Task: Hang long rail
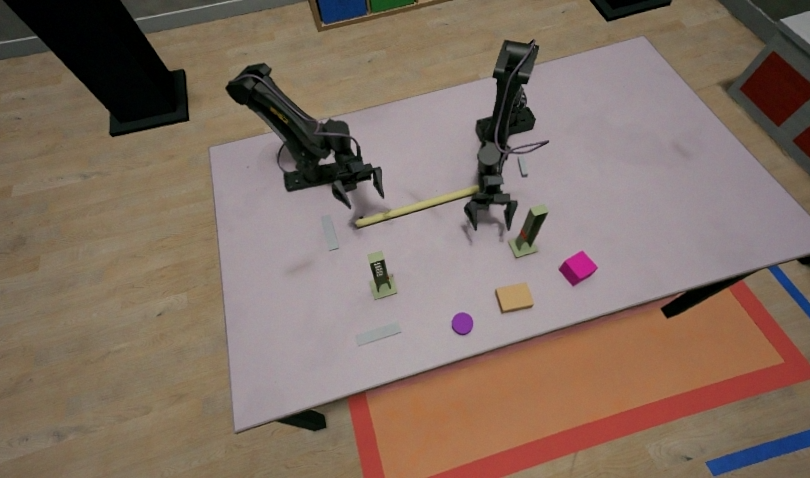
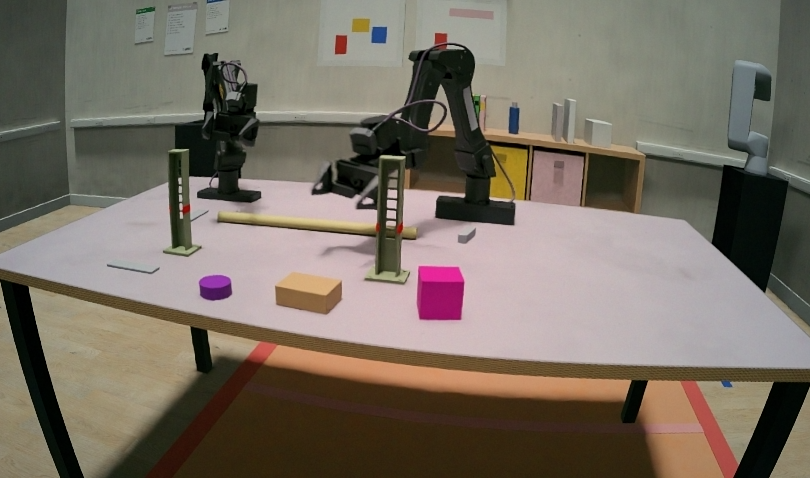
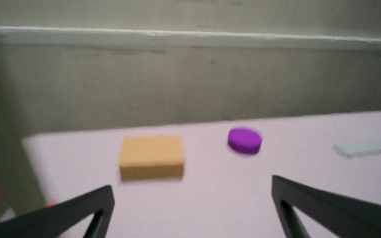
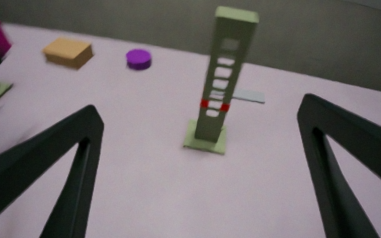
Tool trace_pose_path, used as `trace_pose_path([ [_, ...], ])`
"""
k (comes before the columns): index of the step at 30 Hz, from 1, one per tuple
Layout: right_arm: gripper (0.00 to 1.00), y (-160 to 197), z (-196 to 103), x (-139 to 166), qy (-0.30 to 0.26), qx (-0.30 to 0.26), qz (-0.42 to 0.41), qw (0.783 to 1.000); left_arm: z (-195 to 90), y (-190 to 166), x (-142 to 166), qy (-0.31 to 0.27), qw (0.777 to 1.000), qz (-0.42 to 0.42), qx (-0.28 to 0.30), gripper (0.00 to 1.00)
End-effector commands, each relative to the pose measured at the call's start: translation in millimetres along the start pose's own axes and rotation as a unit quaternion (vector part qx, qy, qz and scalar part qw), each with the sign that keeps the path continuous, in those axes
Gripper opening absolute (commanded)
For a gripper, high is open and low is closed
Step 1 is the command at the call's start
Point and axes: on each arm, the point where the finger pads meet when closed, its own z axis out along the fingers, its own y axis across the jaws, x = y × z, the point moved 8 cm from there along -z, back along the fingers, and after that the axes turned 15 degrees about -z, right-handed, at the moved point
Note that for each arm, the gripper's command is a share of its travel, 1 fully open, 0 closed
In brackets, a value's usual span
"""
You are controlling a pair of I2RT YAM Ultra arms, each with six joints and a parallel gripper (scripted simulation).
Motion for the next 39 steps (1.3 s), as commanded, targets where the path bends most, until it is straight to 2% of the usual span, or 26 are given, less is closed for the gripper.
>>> trace_pose_path([
  [1, 1.00, -12.7, 11.6, -14.0, -0.099, 0.065, 0.060, 0.991, -27.1, 13.2, -13.7, -0.080, 0.997, -0.012, -0.020, 1.00],
  [3, 1.00, -18.1, 16.3, -17.6, -0.112, 0.083, 0.073, 0.987, -37.8, 28.0, -13.4, -0.087, 0.995, -0.010, -0.041, 1.00],
  [5, 1.00, -18.1, 16.3, -17.6, -0.112, 0.083, 0.073, 0.987, -37.8, 28.0, -13.4, -0.087, 0.995, -0.010, -0.041, 1.00],
  [11, 1.00, -16.2, 37.6, 2.1, -0.093, 0.113, 0.073, 0.987, -68.8, 61.9, -12.1, -0.100, 0.991, -0.006, -0.088, 1.00],
  [16, 1.00, -5.4, 57.8, 26.2, -0.057, 0.116, 0.056, 0.990, -87.6, 67.9, -3.4, -0.089, 0.992, 0.002, -0.092, 1.00],
  [19, 1.00, -2.8, 60.3, 31.9, -0.044, 0.112, 0.048, 0.992, -88.6, 68.7, 0.6, -0.077, 0.993, 0.007, -0.091, 1.00],
  [39, 1.00, -3.0, 60.0, 30.3, -0.047, 0.110, 0.049, 0.992, -85.5, 69.5, -0.1, -0.079, 0.993, 0.006, -0.093, 1.00],
])
